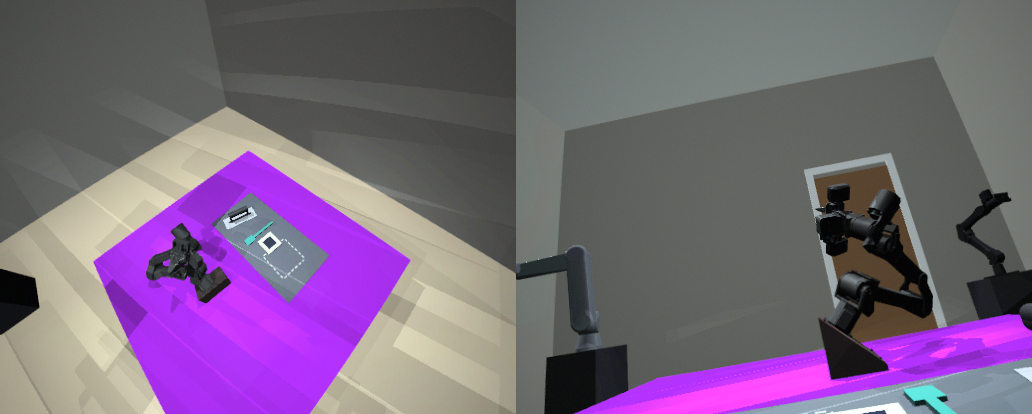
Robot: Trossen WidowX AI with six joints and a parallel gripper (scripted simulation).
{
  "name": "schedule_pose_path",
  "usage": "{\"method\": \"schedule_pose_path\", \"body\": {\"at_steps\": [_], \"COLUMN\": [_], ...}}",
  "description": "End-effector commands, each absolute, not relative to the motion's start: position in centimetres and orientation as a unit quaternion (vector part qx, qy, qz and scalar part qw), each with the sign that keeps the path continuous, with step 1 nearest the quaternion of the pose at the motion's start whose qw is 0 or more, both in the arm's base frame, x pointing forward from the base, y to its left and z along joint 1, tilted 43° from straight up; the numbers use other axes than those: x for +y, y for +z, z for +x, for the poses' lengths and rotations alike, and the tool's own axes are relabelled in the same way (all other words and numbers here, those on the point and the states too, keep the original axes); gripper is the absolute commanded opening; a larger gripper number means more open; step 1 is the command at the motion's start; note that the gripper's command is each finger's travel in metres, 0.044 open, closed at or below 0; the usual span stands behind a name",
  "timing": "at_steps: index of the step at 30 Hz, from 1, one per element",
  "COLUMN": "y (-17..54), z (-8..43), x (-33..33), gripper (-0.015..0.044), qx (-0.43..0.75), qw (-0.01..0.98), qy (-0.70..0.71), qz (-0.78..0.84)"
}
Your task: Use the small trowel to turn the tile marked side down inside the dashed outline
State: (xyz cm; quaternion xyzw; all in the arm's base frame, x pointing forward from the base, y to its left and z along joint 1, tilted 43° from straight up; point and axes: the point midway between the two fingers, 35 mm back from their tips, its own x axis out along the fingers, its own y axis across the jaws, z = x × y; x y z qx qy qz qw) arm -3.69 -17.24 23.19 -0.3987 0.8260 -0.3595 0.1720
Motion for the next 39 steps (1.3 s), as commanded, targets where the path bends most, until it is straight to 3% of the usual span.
{"method": "schedule_pose_path", "body": {"at_steps": [1,11,15,27,37,39], "y": [23.2,23.2,23.2,23.2,24.0,24.3], "z": [-3.7,-3.7,-3.7,-3.7,-2.2,-1.4], "x": [-17.2,-17.2,-17.2,-17.2,-18.1,-18.6], "gripper": [0.0100,0.0100,0.0000,0.0000,0.0258,0.0270], "qx": [0.826,0.826,0.826,0.826,0.804,0.791], "qw": [0.172,0.172,0.172,0.172,0.195,0.209], "qy": [-0.359,-0.359,-0.359,-0.359,-0.361,-0.361], "qz": [-0.399,-0.399,-0.399,-0.399,-0.430,-0.447]}}
